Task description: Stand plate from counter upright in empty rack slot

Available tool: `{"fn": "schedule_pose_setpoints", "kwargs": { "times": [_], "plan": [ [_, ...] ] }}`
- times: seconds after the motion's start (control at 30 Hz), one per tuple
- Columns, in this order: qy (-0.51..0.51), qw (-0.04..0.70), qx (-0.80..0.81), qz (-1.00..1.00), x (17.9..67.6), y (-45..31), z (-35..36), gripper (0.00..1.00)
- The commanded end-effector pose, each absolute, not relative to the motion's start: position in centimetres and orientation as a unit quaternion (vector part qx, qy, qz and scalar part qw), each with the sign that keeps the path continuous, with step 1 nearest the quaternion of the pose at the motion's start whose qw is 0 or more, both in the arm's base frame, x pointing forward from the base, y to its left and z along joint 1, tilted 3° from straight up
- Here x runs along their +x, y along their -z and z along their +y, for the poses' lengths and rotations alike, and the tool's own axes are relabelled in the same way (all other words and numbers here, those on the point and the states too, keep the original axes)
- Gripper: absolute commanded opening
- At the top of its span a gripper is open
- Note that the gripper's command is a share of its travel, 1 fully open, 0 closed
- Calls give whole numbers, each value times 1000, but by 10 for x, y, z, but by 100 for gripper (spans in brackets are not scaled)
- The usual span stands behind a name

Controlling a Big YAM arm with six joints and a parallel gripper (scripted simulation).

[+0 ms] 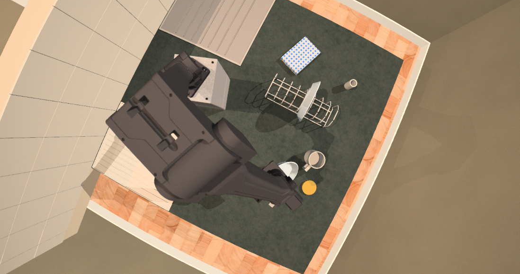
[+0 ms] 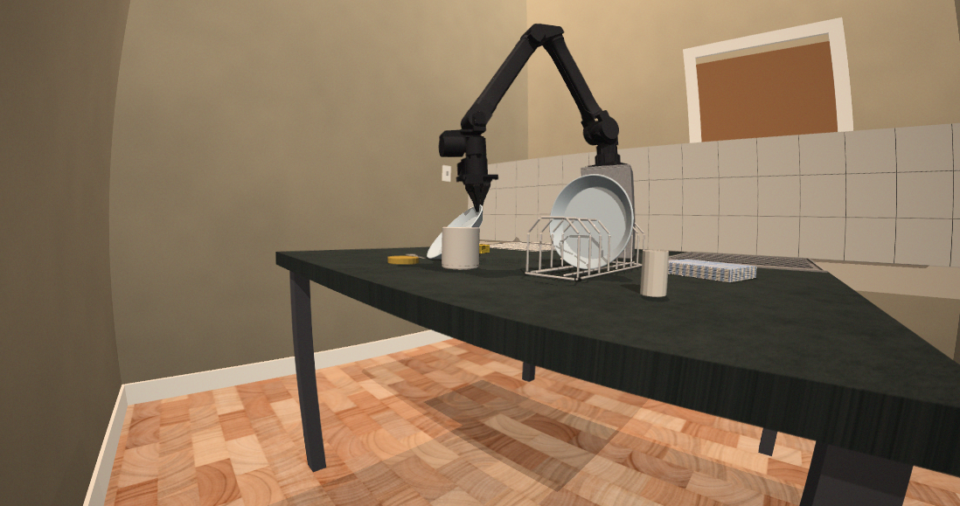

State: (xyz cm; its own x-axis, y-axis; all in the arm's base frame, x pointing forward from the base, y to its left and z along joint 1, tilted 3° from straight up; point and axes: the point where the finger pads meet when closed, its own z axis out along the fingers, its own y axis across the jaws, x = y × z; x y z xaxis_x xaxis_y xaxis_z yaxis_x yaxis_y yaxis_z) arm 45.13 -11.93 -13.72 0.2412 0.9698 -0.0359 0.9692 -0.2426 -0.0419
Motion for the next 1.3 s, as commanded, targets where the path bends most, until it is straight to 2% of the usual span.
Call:
{"fn": "schedule_pose_setpoints", "kwargs": {
  "times": [0.0, 1.27],
  "plan": [
    [-36, 15, -789, -613, 466, 134, -119, 0],
    [-62, 48, -787, -611, 478, 122, -121, 0]
  ]
}}
